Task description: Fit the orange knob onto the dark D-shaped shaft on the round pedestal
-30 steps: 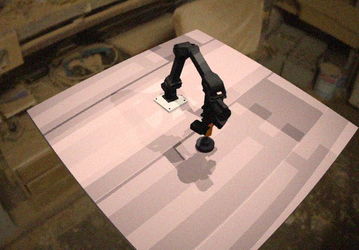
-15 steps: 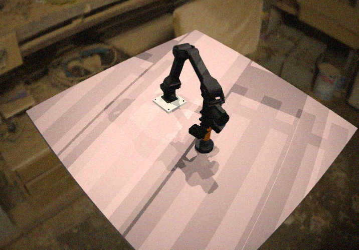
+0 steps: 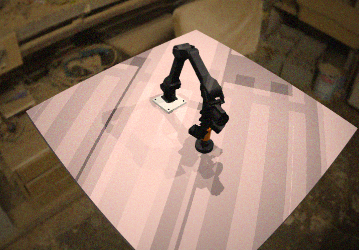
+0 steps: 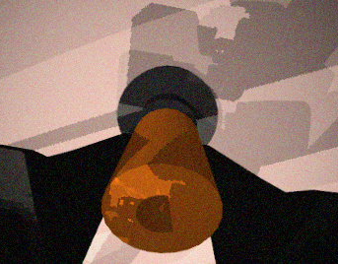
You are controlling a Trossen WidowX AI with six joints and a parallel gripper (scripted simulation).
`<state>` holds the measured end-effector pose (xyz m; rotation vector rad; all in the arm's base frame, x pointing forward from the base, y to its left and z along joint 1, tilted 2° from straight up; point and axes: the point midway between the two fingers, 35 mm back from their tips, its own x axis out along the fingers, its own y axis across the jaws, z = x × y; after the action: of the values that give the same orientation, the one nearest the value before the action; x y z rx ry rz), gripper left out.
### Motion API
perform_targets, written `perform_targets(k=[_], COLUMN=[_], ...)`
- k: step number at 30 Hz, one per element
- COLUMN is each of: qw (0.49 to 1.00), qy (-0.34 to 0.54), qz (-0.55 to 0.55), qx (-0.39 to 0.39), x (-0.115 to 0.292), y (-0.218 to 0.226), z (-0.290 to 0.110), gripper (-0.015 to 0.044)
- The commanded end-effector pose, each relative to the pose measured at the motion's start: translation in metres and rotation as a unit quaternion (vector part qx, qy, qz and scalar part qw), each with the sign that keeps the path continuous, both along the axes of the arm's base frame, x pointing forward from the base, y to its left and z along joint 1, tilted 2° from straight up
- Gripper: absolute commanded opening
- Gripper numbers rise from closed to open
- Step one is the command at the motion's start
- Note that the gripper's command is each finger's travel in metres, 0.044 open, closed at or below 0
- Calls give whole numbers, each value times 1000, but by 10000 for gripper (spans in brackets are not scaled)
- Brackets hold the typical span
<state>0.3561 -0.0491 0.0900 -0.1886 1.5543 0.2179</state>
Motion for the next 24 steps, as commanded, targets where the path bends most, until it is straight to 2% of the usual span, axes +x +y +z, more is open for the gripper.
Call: perform_targets(k=[1, 13, 19, 24], qw=[1000, 1000, 995, 994], qy=[1, 0, -1, -1], qz=[1, 6, 101, 106], qx=[-1, -1, -2, -2], x=[-1, -1, 1, 1], y=[0, 1, 0, 0], z=[0, 5, 4, 2], gripper=[0, 0, 0, 0])
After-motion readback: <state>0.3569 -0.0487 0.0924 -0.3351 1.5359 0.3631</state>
